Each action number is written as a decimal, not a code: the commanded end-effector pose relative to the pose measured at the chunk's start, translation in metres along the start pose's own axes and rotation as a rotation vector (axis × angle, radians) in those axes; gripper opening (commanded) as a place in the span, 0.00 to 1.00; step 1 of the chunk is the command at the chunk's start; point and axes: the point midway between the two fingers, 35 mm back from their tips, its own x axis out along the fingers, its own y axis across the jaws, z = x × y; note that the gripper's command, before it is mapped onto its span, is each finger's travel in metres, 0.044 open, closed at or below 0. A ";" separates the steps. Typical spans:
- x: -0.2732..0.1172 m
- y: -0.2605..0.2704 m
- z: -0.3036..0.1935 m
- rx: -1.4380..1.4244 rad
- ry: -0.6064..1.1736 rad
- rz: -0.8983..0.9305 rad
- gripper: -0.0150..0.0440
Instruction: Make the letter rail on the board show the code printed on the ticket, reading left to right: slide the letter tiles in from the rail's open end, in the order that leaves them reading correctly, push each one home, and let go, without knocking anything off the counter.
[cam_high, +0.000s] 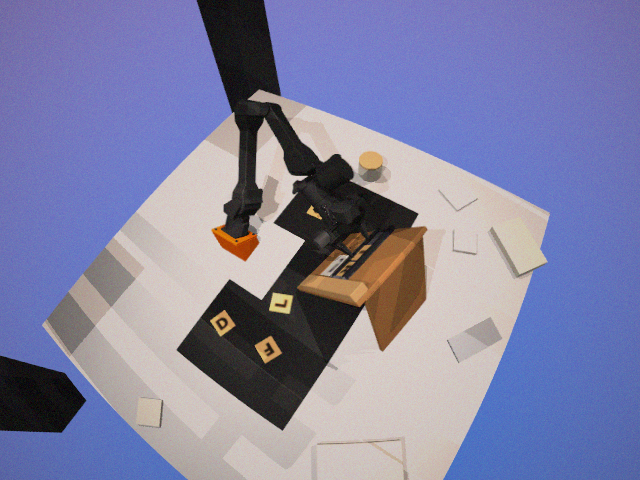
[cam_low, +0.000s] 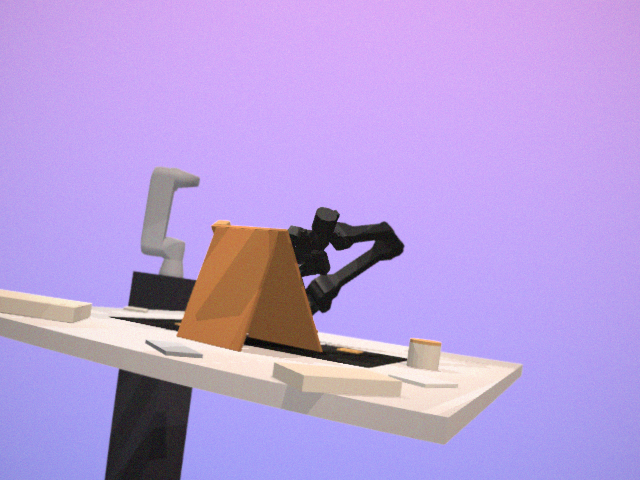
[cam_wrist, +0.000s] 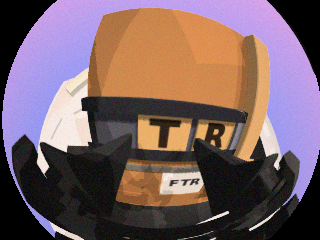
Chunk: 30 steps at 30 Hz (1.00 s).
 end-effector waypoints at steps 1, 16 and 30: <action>-0.003 0.000 0.000 -0.006 0.001 0.003 0.75; -0.014 -0.002 0.001 -0.006 0.002 0.003 0.75; -0.023 -0.002 0.000 -0.006 0.002 0.002 0.75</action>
